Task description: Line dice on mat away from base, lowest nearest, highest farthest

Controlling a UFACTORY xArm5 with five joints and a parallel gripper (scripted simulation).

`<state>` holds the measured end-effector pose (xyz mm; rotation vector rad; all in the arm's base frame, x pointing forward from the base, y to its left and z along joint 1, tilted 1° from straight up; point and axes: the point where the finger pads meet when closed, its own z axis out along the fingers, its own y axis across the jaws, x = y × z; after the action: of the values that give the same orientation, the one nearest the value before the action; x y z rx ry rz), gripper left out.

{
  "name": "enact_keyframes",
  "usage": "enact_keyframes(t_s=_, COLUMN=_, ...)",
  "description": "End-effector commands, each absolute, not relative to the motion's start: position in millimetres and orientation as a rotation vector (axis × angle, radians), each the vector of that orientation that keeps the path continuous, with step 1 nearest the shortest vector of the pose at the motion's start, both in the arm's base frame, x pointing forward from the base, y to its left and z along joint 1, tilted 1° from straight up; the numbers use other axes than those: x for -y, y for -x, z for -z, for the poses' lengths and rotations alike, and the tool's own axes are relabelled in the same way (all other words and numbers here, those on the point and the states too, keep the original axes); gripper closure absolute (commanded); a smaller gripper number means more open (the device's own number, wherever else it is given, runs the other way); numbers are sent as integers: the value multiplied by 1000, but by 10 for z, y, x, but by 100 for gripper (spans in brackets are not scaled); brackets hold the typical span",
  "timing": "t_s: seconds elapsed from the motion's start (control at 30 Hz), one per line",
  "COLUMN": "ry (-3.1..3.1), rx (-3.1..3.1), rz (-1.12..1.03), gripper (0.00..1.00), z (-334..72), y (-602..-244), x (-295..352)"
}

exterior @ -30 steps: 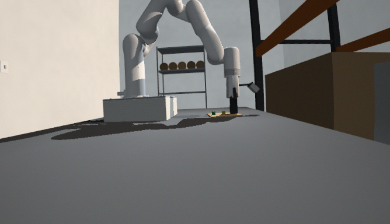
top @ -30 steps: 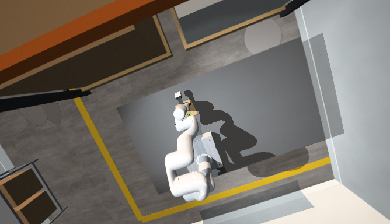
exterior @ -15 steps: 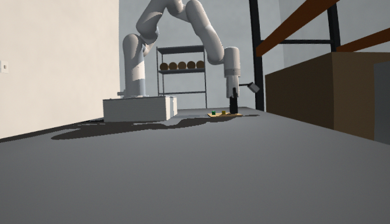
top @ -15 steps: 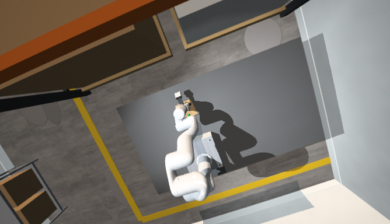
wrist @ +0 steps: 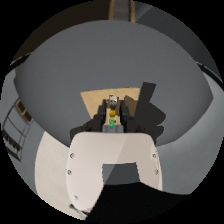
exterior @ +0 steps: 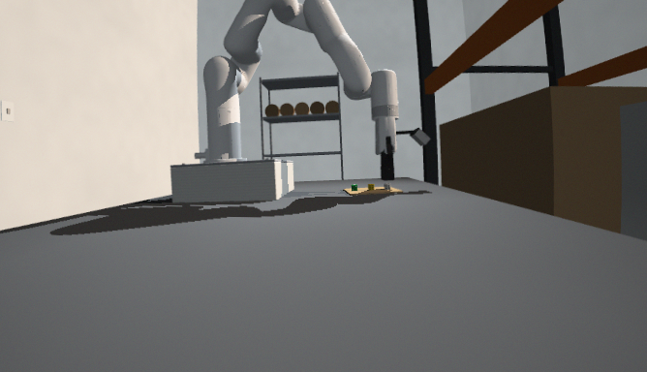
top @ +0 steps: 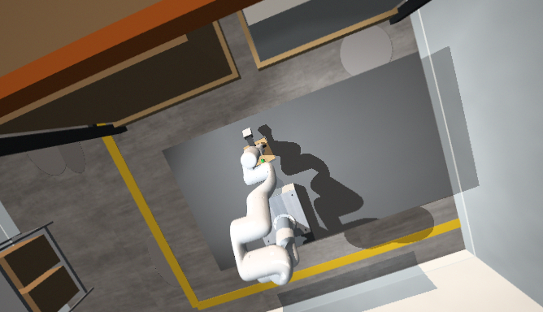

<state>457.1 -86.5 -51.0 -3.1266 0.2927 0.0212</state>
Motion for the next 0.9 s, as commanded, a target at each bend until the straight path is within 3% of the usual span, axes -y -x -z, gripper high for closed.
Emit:
enact_keyframes(t_s=0.0, ry=3127, rx=-293, rz=-15, gripper=69, z=251, y=-4585, x=872)
enact_keyframes(t_s=0.53, ry=3127, rx=-293, rz=-15, gripper=69, z=-159, y=-4588, x=878)
enact_keyframes(t_s=0.57, ry=3127, rx=-293, rz=-15, gripper=0, z=-159, y=-4588, x=878)
enact_keyframes(t_s=0.87, ry=3127, rx=-293, rz=-15, gripper=0, z=-159, y=-4588, x=878)
